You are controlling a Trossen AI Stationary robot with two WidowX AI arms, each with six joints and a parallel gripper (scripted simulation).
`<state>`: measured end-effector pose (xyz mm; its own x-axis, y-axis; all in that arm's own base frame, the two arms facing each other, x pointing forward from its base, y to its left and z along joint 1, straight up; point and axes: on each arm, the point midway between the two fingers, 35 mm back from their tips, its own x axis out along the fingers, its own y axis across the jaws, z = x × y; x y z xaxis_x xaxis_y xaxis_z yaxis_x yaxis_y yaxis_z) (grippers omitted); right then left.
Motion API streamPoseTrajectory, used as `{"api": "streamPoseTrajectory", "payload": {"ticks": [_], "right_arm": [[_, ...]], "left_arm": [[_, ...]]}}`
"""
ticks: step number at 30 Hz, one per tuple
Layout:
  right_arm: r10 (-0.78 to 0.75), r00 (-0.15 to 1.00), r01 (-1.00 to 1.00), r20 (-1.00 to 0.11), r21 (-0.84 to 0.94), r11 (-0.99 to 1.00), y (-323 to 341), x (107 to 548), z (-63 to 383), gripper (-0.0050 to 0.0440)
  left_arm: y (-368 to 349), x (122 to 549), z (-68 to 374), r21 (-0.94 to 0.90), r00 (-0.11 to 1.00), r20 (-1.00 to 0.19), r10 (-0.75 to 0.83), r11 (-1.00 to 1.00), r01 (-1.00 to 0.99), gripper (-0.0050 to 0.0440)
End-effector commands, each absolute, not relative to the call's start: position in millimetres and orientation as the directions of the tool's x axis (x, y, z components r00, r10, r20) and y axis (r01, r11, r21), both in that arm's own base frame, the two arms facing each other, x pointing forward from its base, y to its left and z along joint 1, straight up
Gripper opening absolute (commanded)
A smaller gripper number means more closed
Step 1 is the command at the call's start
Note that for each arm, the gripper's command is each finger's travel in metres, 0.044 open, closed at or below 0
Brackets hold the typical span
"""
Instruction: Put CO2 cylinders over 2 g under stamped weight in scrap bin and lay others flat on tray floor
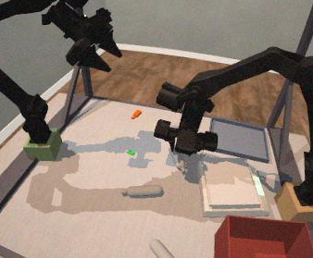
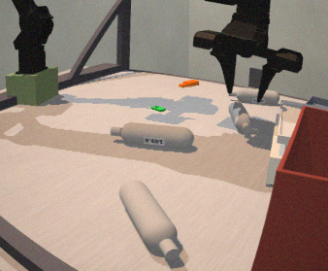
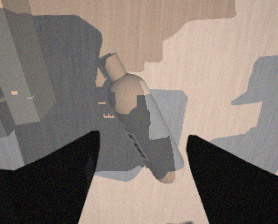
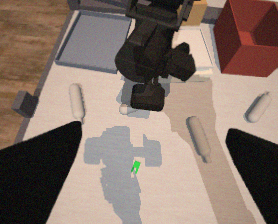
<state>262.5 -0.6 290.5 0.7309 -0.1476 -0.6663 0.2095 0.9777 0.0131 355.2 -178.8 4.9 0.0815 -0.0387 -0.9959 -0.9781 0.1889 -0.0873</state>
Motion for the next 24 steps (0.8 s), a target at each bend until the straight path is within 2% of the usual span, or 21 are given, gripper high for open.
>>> {"api": "streamPoseTrajectory", "payload": {"ticks": [1, 9, 24], "right_arm": [[-0.158, 0.720, 0.222, -0.676, 0.009, 0.975, -1, 258, 299, 0.0440], [-0.159, 0.718, 0.223, -0.678, 0.007, 0.975, -1, 256, 299, 0.0440], [-0.158, 0.713, 0.221, -0.683, 0.005, 0.975, -2, 255, 296, 0.0440]], "left_arm": [[-178, 362, 9, -0.064, 0.065, -0.997, -0.032, -0.040, -0.997, 0.0254], [-176, 364, 5, -0.021, 0.027, -1.000, -0.015, -0.304, -0.952, 0.0254], [-173, 357, -11, -0.005, 0.007, -1.000, -0.005, -0.332, -0.943, 0.0254]]}}
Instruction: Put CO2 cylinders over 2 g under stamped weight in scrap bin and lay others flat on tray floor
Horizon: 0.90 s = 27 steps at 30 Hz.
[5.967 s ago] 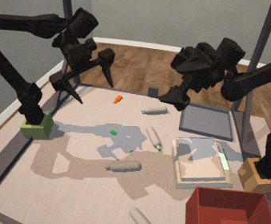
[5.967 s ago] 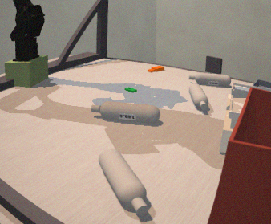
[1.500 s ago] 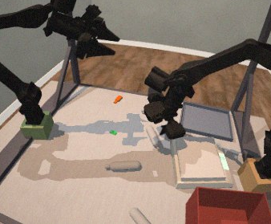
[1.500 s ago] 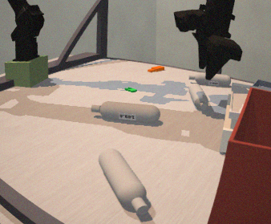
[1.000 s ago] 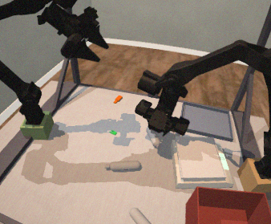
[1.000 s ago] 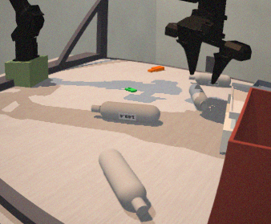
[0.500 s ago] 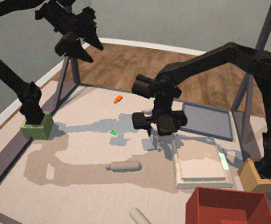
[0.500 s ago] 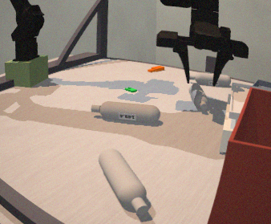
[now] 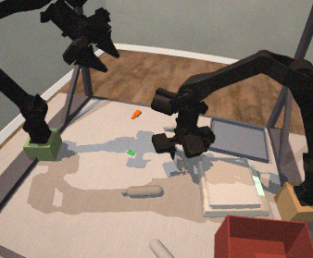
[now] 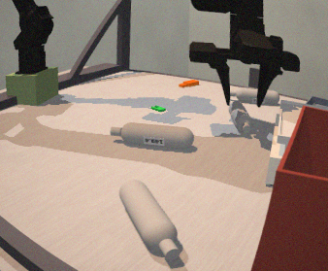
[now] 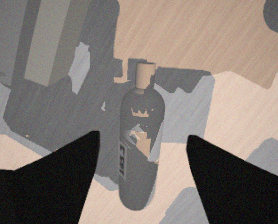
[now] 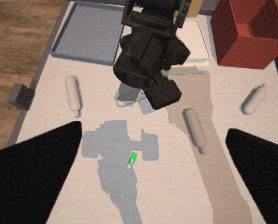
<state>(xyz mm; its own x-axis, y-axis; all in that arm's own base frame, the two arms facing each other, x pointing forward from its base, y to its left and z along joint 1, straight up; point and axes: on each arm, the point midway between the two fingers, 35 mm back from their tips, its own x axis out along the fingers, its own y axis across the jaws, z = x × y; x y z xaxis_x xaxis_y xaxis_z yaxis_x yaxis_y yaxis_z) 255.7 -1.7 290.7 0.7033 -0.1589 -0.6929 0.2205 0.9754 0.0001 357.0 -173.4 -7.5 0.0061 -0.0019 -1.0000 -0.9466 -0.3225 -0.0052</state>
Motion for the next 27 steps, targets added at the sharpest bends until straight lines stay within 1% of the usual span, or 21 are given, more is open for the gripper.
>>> {"api": "streamPoseTrajectory", "payload": {"ticks": [1, 22, 24, 25, 26, 27], "right_arm": [[-0.158, 0.713, 0.221, -0.683, 0.005, 0.975, -2, 255, 296, 0.0440], [-0.158, 0.713, 0.221, -0.683, 0.005, 0.975, -2, 255, 296, 0.0440], [-0.158, 0.713, 0.221, -0.683, 0.005, 0.975, -2, 255, 296, 0.0440], [-0.158, 0.713, 0.221, -0.683, 0.005, 0.975, -2, 255, 296, 0.0440], [-0.158, 0.713, 0.221, -0.683, 0.005, 0.975, -2, 255, 296, 0.0440], [-0.158, 0.713, 0.221, -0.683, 0.005, 0.975, -2, 255, 296, 0.0440]], "left_arm": [[-173, 357, -12, -0.005, 0.007, -1.000, -0.005, -0.332, -0.943, 0.0254], [-173, 357, -36, -0.005, 0.007, -1.000, -0.005, -0.331, -0.944, 0.0254], [-175, 361, -32, -0.017, 0.022, -1.000, -0.012, -0.331, -0.944, 0.0214], [-175, 361, -31, -0.019, 0.025, -1.000, -0.014, -0.331, -0.944, 0.0214], [-175, 362, -28, -0.023, 0.030, -0.999, -0.014, -0.326, -0.945, 0.0194], [-175, 362, -28, -0.023, 0.030, -0.999, -0.014, -0.326, -0.945, 0.0194]]}}
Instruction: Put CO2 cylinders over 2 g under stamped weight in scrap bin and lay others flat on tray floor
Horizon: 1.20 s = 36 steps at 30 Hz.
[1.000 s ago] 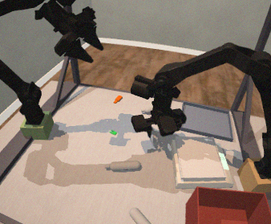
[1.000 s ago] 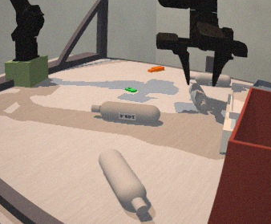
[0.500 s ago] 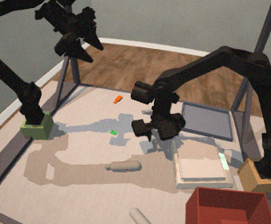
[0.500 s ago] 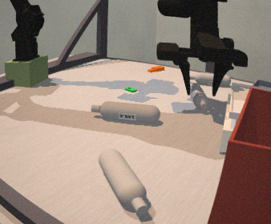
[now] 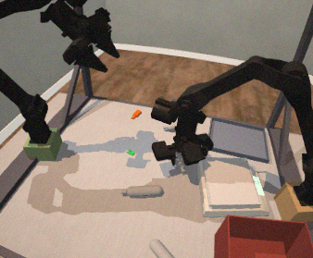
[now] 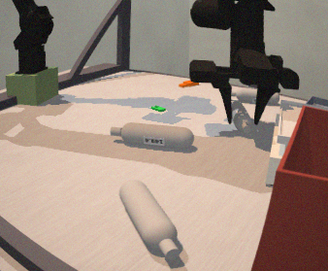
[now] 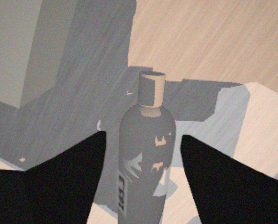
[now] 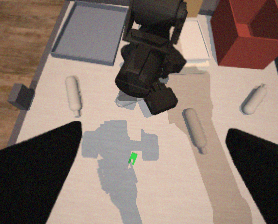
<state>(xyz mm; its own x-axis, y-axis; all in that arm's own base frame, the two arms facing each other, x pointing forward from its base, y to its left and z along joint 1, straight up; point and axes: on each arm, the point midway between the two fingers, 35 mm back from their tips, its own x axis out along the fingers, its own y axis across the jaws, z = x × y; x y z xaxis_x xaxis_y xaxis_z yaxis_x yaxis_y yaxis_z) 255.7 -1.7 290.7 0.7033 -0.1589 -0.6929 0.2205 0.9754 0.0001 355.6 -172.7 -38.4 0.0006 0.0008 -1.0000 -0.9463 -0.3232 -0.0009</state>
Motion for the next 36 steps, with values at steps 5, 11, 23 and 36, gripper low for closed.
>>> {"api": "streamPoseTrajectory", "payload": {"ticks": [5, 11, 23, 36], "right_arm": [[-0.158, 0.713, 0.221, -0.683, 0.005, 0.975, -2, 255, 296, 0.0440], [-0.158, 0.713, 0.221, -0.683, 0.005, 0.975, -2, 255, 296, 0.0440], [-0.158, 0.713, 0.221, -0.683, 0.005, 0.975, -2, 255, 296, 0.0440], [-0.158, 0.713, 0.221, -0.683, 0.005, 0.975, -2, 255, 296, 0.0440]], "left_arm": [[-175, 362, -28, -0.023, 0.030, -0.999, -0.014, -0.326, -0.945, 0.0154], [-175, 362, -28, -0.023, 0.030, -0.999, -0.014, -0.326, -0.945, 0.0134], [-177, 366, -6, -0.040, 0.052, -0.998, -0.025, -0.331, -0.943, 0.0000], [-174, 370, 11, -0.019, 0.024, -1.000, -0.011, -0.325, -0.945, -0.0005]]}}
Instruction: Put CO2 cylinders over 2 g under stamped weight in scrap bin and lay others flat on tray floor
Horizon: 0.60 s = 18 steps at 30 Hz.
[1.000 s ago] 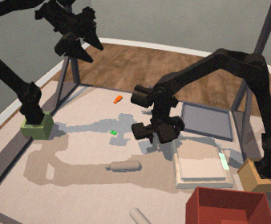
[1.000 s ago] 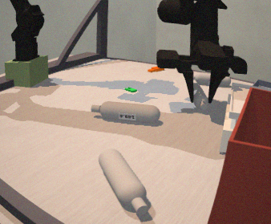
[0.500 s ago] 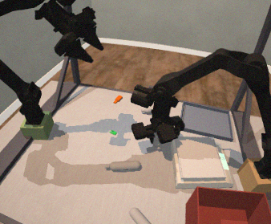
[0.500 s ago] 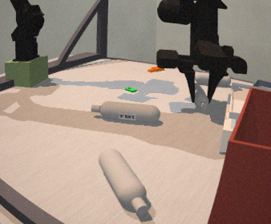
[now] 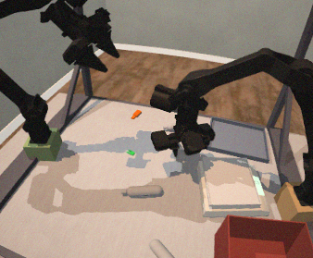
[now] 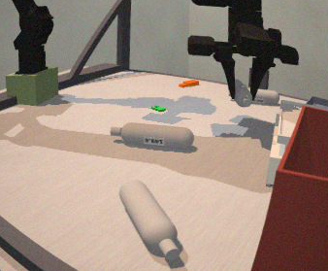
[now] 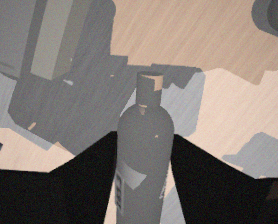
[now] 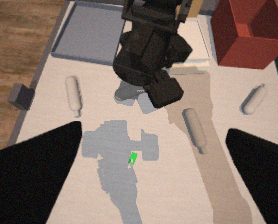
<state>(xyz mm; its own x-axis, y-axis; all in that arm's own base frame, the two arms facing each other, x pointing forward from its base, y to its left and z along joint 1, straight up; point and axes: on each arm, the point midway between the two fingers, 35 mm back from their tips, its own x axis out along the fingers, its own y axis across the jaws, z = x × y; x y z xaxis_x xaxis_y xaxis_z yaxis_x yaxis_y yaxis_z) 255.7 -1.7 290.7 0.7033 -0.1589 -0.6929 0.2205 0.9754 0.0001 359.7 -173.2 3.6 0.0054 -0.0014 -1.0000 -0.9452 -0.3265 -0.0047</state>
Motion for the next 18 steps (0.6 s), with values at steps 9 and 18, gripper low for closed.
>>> {"api": "streamPoseTrajectory", "payload": {"ticks": [9, 18], "right_arm": [[-0.158, 0.713, 0.221, -0.683, 0.005, 0.975, -2, 255, 296, 0.0440], [-0.158, 0.713, 0.221, -0.683, 0.005, 0.975, -2, 255, 296, 0.0440]], "left_arm": [[-174, 387, 12, -0.020, 0.025, -1.000, -0.011, -0.325, -0.945, -0.0050], [-176, 388, 55, -0.043, 0.054, -0.998, -0.025, -0.324, -0.945, -0.0050]]}}
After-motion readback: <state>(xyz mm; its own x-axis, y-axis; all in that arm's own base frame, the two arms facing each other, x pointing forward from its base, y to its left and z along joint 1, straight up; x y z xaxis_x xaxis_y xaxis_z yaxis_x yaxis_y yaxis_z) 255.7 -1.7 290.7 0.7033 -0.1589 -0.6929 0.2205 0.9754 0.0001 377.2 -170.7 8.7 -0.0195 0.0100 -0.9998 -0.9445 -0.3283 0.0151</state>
